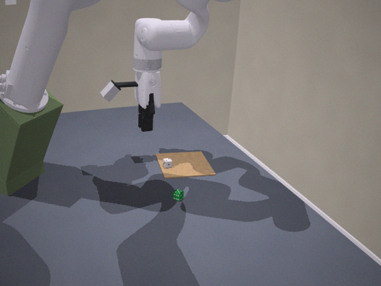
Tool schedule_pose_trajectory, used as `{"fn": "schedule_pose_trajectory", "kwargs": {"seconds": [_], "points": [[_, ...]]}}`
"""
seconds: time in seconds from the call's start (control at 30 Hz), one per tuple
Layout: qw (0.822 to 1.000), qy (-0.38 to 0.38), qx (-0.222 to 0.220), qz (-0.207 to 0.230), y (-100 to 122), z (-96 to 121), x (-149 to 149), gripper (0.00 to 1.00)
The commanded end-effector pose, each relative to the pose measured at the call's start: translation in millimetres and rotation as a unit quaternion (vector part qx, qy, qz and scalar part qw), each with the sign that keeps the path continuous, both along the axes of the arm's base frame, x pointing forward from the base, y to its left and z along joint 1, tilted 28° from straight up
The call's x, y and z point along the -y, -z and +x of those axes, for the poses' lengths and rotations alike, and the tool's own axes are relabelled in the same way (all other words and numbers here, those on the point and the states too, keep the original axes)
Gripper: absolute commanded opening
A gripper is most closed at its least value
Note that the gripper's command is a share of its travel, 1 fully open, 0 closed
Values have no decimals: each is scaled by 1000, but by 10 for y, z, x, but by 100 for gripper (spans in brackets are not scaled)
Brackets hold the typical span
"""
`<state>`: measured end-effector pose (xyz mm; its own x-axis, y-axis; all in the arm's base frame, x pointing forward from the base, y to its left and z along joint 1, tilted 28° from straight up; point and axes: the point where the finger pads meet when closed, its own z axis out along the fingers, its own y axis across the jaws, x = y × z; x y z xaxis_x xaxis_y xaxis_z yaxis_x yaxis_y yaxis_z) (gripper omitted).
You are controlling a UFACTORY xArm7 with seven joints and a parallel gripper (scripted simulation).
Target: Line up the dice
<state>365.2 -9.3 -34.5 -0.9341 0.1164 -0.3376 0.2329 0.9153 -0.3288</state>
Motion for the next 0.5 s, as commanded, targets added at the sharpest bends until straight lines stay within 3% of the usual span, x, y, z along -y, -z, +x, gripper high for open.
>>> {"fn": "schedule_pose_trajectory", "kwargs": {"seconds": [0.0, 0.33, 0.47], "points": [[1000, 0, -2, 2, -108, -25, -36, 15], [1000, -1, -3, 2, -129, 8, -9, 15], [1000, -10, -11, -1, -407, 405, 348, 15]]}}
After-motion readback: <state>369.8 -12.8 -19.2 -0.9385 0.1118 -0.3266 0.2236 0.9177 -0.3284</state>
